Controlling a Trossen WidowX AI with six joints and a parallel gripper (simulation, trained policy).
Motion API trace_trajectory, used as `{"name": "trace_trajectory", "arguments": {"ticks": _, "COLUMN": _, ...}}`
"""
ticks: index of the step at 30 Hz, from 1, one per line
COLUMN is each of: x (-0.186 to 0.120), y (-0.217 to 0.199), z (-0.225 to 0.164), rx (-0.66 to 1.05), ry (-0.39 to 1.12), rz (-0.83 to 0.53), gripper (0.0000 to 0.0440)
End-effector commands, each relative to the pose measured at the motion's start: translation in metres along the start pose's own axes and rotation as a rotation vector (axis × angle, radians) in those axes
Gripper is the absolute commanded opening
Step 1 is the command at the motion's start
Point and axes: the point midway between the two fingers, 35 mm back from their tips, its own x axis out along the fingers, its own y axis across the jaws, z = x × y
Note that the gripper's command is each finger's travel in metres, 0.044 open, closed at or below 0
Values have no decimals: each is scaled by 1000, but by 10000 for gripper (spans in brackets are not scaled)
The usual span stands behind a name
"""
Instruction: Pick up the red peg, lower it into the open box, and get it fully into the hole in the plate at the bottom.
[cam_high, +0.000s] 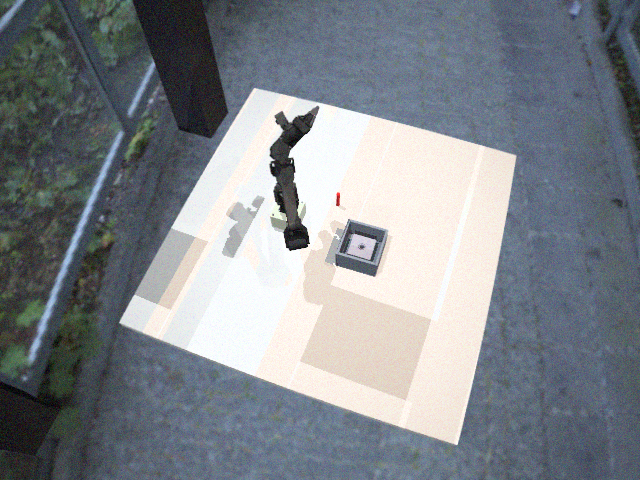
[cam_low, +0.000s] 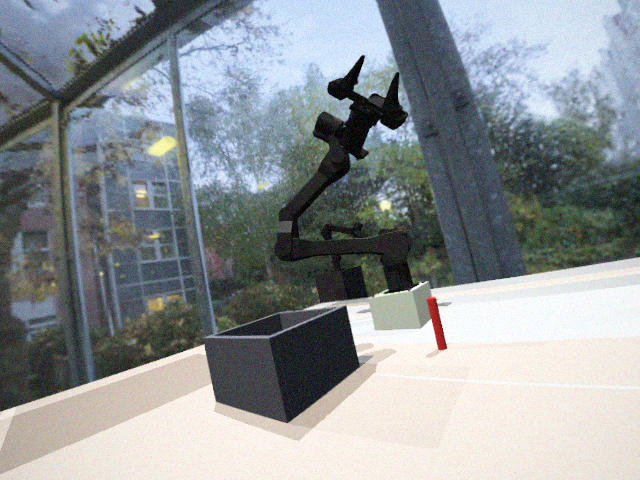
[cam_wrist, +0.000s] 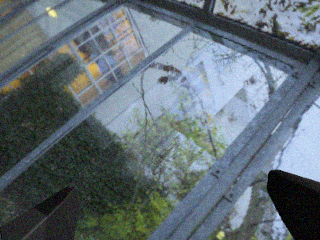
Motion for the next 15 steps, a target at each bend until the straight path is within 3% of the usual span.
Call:
{"name": "trace_trajectory", "arguments": {"ticks": 1, "x": 1, "y": -2, "z": 1, "rx": 10, "ry": 3, "rz": -4, "gripper": 415}}
{"name": "trace_trajectory", "arguments": {"ticks": 3, "x": 3, "y": -4, "z": 2, "rx": 34, "ry": 11, "rz": -11, "gripper": 440}}
{"name": "trace_trajectory", "arguments": {"ticks": 15, "x": 18, "y": -30, "z": 13, "rx": 194, "ry": 56, "rz": -85, "gripper": 440}}
